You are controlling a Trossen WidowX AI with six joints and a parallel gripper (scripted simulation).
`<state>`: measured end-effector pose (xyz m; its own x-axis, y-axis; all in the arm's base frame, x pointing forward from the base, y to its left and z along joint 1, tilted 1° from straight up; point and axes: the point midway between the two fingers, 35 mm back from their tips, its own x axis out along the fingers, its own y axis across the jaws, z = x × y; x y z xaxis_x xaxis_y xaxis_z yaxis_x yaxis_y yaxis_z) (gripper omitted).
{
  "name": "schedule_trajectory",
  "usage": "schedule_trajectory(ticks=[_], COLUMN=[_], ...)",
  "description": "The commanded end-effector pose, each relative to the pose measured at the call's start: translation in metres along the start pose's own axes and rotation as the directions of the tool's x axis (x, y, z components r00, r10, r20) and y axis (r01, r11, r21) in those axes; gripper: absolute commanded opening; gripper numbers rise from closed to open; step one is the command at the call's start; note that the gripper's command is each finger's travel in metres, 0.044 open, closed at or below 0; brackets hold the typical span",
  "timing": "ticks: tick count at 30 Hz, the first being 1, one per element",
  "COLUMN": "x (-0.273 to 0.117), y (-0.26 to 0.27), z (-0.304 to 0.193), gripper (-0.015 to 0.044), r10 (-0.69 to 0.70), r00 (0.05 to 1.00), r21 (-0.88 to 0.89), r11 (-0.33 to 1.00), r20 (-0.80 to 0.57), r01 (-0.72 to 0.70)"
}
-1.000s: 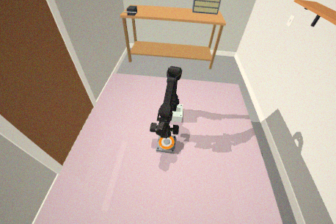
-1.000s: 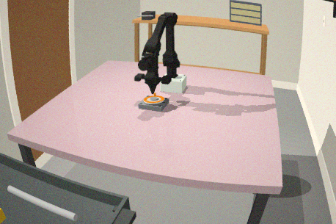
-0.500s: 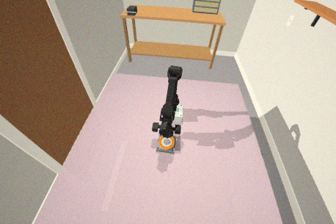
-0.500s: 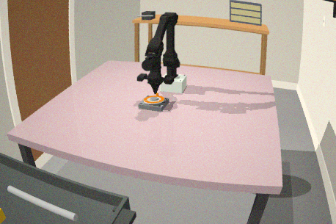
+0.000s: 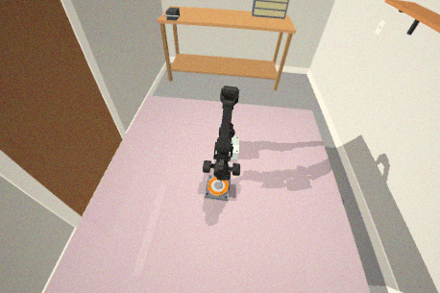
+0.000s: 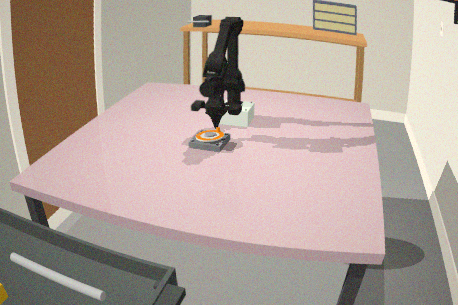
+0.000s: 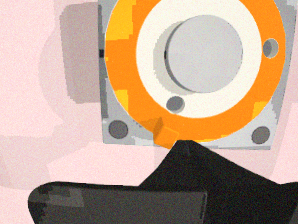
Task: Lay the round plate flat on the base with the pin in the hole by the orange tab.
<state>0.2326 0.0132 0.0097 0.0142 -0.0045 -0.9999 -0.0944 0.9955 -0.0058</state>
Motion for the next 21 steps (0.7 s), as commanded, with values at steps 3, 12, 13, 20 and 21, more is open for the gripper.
schedule_trajectory(ticks=[3, 12, 13, 20, 21], x=[0.000, -0.002, -0.002, -0.003, -0.003], y=[0.010, 0.021, 0.022, 0.030, 0.031], z=[0.003, 0.009, 0.009, 0.017, 0.018], gripper=[0.0000, 0.0000, 0.0000, 0.0000, 0.0000], r10=[0.004, 0.006, 0.006, 0.007, 0.007], r00=[1.000, 1.000, 1.000, 1.000, 1.000], r21=[-0.001, -0.001, -0.001, -0.001, -0.001], r11=[1.000, 1.000, 1.000, 1.000, 1.000], r20=[-0.003, -0.003, -0.003, -0.002, -0.002], r01=[-0.004, -0.006, -0.006, -0.007, -0.007])
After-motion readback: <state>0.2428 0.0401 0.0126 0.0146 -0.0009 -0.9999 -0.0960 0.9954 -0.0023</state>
